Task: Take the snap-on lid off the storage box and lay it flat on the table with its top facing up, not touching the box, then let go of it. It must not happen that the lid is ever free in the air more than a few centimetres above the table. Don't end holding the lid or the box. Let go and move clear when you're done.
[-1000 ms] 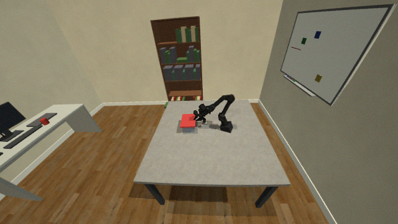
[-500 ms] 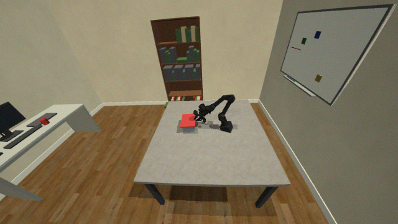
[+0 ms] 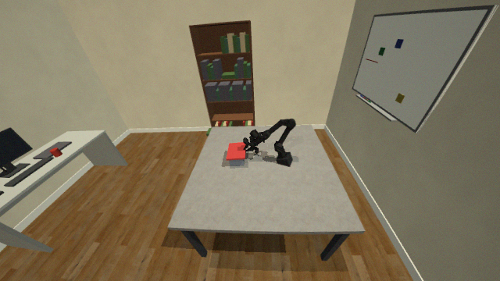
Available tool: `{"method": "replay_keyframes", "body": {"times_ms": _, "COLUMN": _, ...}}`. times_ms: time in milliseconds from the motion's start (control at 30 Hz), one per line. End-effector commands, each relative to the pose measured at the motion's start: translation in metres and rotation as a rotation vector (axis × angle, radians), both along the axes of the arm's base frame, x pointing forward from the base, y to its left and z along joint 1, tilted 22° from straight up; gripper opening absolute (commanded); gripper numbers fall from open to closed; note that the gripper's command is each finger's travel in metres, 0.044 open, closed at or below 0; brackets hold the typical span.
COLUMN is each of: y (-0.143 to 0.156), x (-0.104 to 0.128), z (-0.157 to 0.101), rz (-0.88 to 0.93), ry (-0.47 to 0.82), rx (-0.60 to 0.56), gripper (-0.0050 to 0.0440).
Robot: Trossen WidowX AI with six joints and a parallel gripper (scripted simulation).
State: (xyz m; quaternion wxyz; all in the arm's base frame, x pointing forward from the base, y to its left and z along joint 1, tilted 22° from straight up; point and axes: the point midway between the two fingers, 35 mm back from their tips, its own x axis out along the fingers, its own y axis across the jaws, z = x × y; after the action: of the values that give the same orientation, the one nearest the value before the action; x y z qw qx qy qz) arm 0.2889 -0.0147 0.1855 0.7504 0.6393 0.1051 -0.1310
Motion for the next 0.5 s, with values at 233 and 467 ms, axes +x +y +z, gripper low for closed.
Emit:
{"method": "replay_keyframes", "body": {"times_ms": 233, "y": 0.0006, "x": -0.0012, "z": 0.0031, "rz": -0.001, "ry": 0.000, "rx": 0.002, "gripper": -0.0050}}
{"method": "replay_keyframes", "body": {"times_ms": 467, "y": 0.0007, "x": -0.0018, "z": 0.0044, "rz": -0.001, "ry": 0.000, "rx": 0.002, "gripper": -0.0050}}
